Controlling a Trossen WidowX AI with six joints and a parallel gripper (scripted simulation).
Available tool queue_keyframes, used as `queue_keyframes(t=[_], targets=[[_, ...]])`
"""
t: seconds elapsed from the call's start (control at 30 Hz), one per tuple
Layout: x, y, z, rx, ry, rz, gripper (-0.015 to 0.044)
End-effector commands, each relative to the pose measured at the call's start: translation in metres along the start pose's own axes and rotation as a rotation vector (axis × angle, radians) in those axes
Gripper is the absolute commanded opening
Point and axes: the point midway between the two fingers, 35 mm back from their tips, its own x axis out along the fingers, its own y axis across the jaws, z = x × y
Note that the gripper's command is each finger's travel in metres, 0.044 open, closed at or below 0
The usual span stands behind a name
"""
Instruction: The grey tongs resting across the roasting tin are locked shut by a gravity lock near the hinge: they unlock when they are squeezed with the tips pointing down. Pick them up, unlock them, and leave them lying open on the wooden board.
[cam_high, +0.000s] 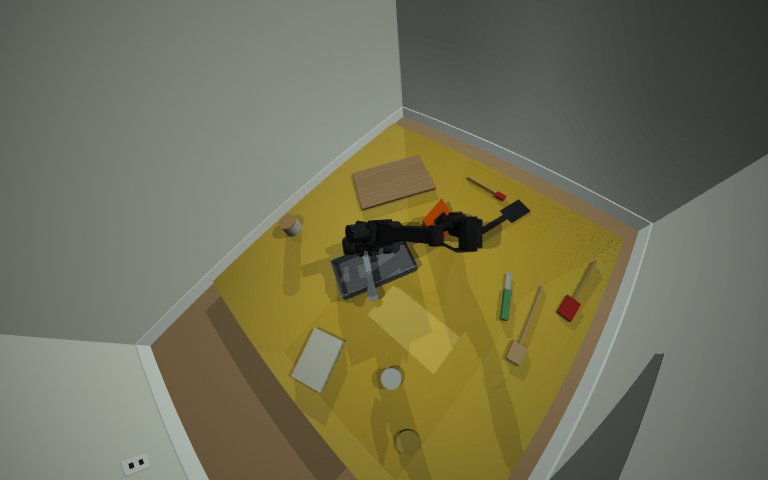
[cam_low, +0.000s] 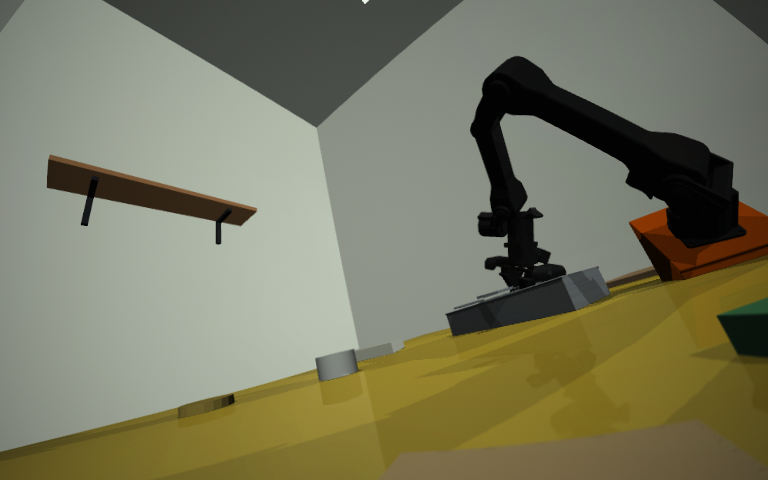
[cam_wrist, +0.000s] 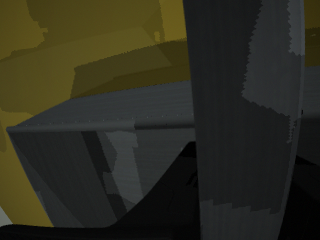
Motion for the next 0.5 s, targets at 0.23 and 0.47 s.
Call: queue_keyframes(t=[0.23,0.47], targets=[[-0.064,0.040,-0.001,-0.008,0.006,0.034,-0.0150],[-0.064,0.040,-0.001,-0.008,0.006,0.034,-0.0150]])
